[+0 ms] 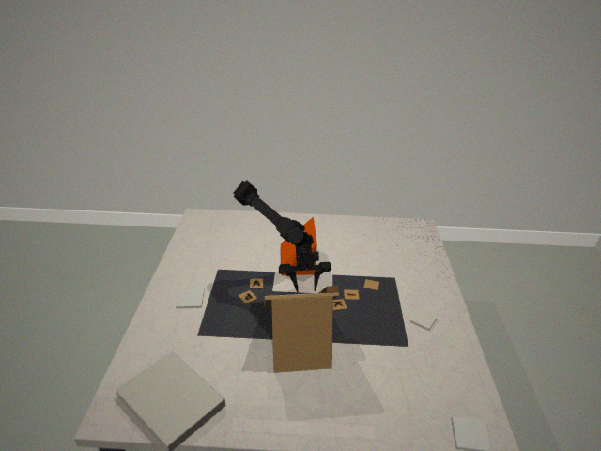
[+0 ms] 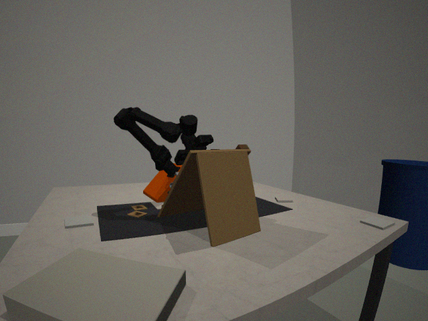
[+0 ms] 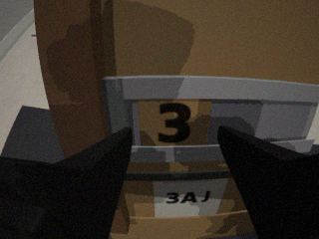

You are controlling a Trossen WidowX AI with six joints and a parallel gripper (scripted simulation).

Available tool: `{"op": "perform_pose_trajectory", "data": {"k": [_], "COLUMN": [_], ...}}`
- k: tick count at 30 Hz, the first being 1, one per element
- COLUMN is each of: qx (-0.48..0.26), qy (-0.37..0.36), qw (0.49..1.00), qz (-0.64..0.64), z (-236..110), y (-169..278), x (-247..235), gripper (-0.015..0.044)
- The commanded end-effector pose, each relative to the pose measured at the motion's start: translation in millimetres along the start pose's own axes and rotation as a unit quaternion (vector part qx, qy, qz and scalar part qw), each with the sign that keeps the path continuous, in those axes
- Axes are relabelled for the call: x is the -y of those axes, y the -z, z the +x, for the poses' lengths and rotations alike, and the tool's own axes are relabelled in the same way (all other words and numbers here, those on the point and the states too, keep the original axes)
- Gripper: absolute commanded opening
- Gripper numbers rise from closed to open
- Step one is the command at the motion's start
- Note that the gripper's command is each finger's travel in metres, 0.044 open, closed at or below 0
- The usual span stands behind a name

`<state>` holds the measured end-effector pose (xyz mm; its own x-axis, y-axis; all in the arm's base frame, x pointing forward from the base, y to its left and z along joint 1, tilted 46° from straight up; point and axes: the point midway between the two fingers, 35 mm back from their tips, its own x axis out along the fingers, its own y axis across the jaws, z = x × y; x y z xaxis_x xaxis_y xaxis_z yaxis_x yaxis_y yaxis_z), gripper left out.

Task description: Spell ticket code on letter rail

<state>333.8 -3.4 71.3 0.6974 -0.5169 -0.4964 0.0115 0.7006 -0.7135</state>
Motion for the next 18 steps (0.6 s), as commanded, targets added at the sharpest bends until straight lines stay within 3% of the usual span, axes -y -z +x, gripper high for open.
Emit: {"op": "perform_pose_trajectory", "data": {"k": [1, 18], "qx": [0.001, 0.001], "qy": [0.002, 0.001], "qw": [1.0, 1.0], "qz": [0.004, 0.004], "z": [-3.3, -12.9], "y": [-0.1, 1.8], "x": [0.1, -3.9], "gripper": [0.0295, 0.0295]}}
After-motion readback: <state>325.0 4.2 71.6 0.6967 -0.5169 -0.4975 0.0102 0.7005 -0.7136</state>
